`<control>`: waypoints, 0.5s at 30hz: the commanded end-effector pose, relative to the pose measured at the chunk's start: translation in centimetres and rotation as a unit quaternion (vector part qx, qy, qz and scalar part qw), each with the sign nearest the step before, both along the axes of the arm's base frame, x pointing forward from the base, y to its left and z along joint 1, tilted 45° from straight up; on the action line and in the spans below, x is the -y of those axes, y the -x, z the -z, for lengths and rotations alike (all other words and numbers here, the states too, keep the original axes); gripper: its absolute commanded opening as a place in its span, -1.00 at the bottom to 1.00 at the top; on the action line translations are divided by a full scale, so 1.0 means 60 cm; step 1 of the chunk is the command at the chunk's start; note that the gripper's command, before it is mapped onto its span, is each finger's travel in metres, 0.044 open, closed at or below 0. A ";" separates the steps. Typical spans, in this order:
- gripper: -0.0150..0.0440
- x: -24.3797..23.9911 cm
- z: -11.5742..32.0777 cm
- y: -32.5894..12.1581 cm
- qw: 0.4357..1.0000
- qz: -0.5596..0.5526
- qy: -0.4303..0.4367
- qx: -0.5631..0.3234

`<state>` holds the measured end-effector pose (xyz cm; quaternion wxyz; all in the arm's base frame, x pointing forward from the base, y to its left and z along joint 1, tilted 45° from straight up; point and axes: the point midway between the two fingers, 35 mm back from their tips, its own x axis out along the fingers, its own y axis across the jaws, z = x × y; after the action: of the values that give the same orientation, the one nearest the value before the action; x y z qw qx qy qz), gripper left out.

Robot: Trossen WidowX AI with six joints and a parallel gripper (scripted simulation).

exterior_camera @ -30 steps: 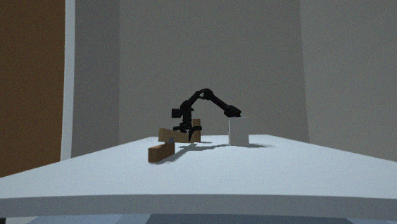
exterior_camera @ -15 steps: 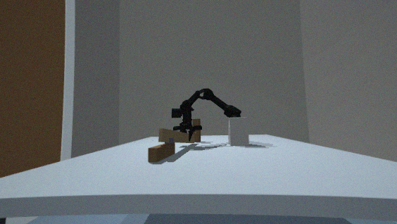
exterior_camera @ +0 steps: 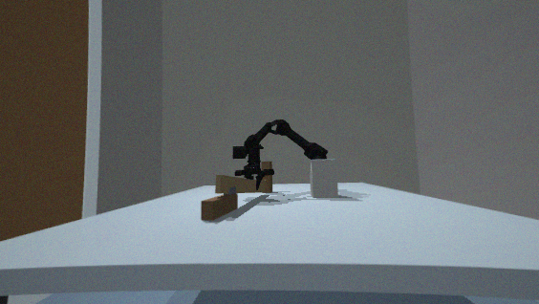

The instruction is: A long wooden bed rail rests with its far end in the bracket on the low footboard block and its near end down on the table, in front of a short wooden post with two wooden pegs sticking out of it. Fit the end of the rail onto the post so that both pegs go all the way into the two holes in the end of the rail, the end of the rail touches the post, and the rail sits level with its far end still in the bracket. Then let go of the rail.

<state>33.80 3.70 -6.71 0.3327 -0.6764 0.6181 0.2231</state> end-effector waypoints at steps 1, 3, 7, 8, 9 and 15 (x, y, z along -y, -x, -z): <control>-0.49 -0.009 -0.005 -0.001 1.000 -0.003 -0.003 0.002; -0.49 -0.010 -0.006 -0.001 1.000 -0.003 -0.003 0.002; -0.49 -0.012 -0.009 -0.001 1.000 -0.003 -0.003 0.002; -0.49 -0.013 -0.009 -0.001 1.000 -0.003 -0.003 0.002; -0.49 -0.013 -0.010 -0.001 1.000 -0.003 -0.003 0.002; -0.49 -0.017 -0.013 0.000 1.000 -0.003 -0.003 0.002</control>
<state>33.76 4.19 -6.15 0.3314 -0.6773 0.6180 0.2224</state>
